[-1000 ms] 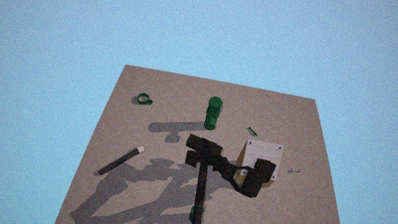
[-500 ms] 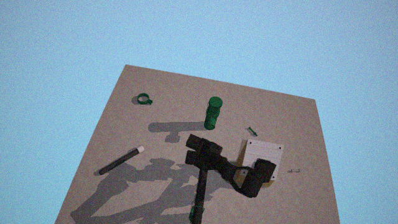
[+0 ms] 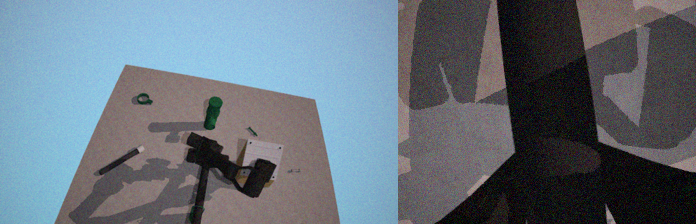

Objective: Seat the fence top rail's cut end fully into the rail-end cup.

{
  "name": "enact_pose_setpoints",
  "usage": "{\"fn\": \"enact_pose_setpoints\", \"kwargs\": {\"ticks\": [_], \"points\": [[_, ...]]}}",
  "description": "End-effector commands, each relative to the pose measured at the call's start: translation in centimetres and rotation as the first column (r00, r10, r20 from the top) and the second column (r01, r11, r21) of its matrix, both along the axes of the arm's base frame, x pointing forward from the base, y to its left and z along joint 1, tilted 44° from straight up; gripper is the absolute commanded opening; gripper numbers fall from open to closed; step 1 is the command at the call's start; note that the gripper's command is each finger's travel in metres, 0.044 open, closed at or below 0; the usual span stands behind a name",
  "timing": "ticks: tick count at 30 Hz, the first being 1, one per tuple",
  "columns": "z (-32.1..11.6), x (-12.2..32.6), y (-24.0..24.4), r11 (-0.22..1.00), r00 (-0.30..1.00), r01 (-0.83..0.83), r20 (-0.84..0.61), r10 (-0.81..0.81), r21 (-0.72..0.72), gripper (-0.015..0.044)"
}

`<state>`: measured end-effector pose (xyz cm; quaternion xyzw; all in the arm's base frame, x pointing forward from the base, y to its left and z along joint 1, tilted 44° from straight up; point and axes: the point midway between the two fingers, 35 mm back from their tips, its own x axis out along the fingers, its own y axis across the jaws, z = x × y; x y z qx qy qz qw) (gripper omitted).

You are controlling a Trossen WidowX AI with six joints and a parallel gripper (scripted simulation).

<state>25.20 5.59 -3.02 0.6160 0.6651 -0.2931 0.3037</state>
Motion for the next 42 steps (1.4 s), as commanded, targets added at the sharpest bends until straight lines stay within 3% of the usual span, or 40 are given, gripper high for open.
{"fn": "enact_pose_setpoints", "kwargs": {"ticks": [1, 7, 42], "points": [[1.2, 1.1, -2.7, 0.995, 0.999, 0.003, 0.039, 0.001, -0.104, 0.0000], [2.7, 1.2, -5.7, 0.974, 0.999, -0.004, 0.042, 0.014, -0.228, 0.0000], [2.7, 1.2, -5.5, 0.978, 0.999, -0.007, 0.029, 0.014, -0.209, 0.0000]]}}
